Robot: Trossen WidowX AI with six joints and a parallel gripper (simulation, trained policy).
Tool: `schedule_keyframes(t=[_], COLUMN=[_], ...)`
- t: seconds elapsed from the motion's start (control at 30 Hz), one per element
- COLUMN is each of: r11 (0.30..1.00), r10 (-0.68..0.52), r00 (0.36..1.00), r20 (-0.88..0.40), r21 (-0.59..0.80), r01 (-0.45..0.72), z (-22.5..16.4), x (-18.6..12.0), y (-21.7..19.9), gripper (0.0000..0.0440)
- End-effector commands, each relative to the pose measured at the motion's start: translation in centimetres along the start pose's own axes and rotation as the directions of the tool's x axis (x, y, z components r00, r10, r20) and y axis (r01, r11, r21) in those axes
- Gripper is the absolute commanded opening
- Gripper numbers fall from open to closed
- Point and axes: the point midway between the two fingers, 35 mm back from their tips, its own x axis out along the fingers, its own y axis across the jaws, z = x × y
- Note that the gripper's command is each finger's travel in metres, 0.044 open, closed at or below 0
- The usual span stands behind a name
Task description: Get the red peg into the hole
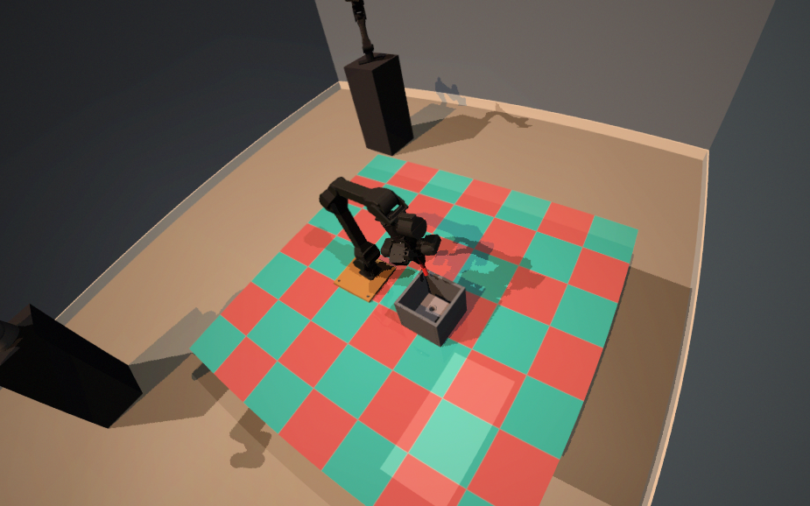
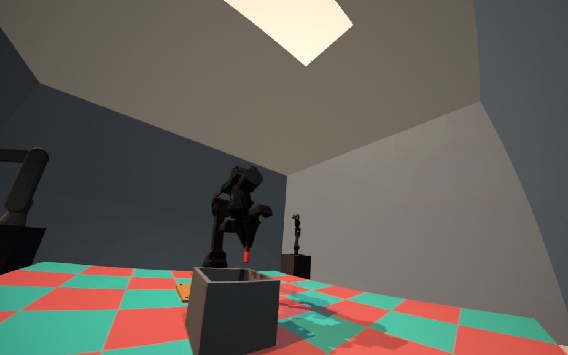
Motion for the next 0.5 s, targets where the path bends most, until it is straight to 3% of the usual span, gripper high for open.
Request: schedule_keyframes(t=[0.0,0.47], r11=[1.000,0.994], r10=[-0.024,-0.083], r00=[1.000,0.996], r20=[0.008,-0.011], r21=[0.017,0.069], r01=[0.024,0.084], z=[1.1,4.7], x=[0.4,2.4], y=[0.1,0.3], gripper=[0.0000,0.0000])
